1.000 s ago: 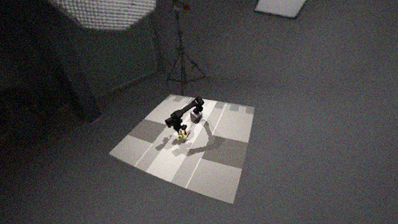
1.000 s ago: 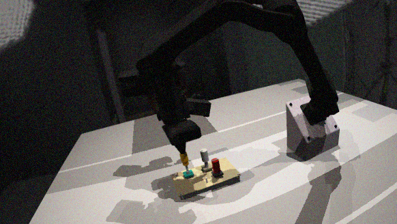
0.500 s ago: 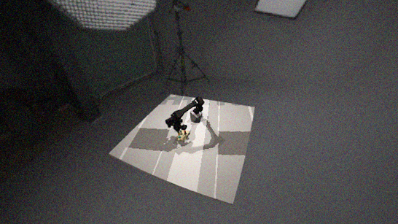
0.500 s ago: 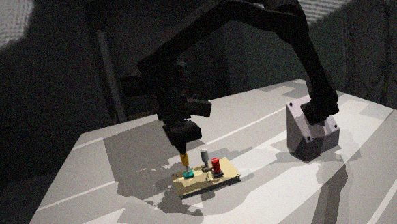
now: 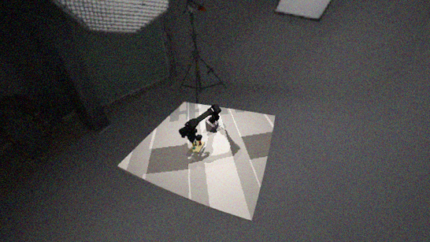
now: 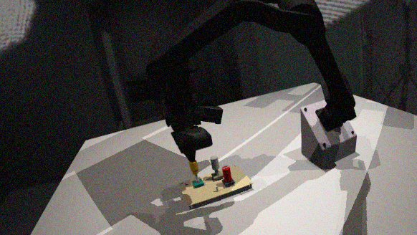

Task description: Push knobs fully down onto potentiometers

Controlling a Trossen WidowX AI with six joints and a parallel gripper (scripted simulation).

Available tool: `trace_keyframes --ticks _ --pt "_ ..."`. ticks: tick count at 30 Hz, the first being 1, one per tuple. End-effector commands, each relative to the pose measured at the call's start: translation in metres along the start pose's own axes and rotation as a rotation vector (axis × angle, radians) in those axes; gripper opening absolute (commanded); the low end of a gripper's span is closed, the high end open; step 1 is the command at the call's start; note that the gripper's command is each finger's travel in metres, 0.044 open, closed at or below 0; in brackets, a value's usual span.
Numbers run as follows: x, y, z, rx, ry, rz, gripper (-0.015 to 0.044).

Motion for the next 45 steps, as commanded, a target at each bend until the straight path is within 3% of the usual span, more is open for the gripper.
trace_keyframes --ticks 1,45 --pt "-0.015 -0.002 -0.002 0.009 -0.013 -0.011 0.0000" --pt "-0.035 -0.002 -0.003 0.010 -0.014 -0.011 0.0000"
Point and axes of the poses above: the point midway between the two fingers, 35 mm back from their tips, its own x axis back along the fingers, its own z axis across the jaws, y = z × x, the point moved 1 cm from there along x, back along the fingers, and after that the axes turned 10 degrees about x, right-handed, at the moved point
